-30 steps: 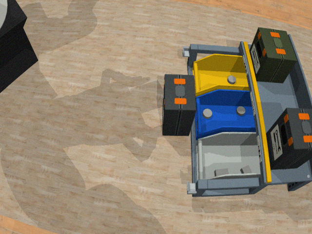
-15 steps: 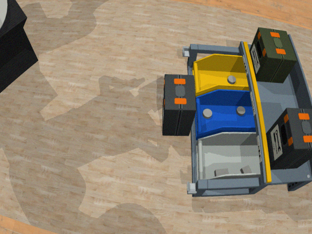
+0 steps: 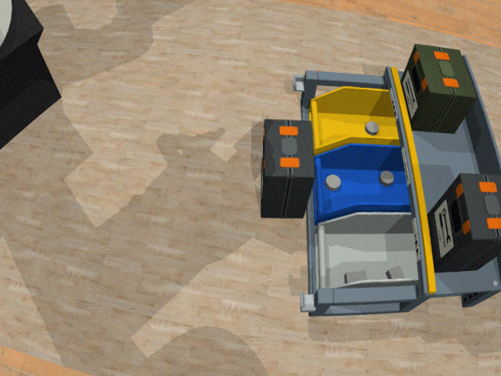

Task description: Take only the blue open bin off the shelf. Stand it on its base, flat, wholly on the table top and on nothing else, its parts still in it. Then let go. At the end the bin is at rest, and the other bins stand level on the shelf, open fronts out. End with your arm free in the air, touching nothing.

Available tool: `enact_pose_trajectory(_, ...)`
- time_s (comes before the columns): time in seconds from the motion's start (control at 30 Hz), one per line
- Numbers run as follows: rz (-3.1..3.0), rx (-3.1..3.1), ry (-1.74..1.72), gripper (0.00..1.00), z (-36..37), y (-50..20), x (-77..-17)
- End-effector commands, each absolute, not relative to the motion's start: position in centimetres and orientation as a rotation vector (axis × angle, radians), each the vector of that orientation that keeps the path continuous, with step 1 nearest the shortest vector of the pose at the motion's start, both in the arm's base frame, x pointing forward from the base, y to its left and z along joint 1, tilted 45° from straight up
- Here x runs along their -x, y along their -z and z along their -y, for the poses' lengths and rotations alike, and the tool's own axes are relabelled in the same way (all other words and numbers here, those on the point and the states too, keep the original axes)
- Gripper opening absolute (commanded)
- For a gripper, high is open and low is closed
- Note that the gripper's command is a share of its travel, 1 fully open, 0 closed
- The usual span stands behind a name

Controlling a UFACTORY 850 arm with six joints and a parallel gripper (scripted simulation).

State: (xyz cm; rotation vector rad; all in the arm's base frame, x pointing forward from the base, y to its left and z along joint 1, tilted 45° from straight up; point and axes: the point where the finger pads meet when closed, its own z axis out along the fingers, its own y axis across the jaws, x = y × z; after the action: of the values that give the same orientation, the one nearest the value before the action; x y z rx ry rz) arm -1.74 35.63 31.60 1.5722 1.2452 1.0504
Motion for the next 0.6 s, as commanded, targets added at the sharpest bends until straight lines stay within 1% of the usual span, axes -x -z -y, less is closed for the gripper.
enact_pose_trajectory(0.0,-1.247,-1.574,-1.048,1.00,-35.68,-31.64,1.77)
enact_pose_trajectory(0.17,-1.411,-1.611,-0.772,1.00,-35.68,-31.64,1.77)
enact_pose_trajectory(0.57,-1.411,-1.611,-0.772,1.00,-35.68,-31.64,1.77)
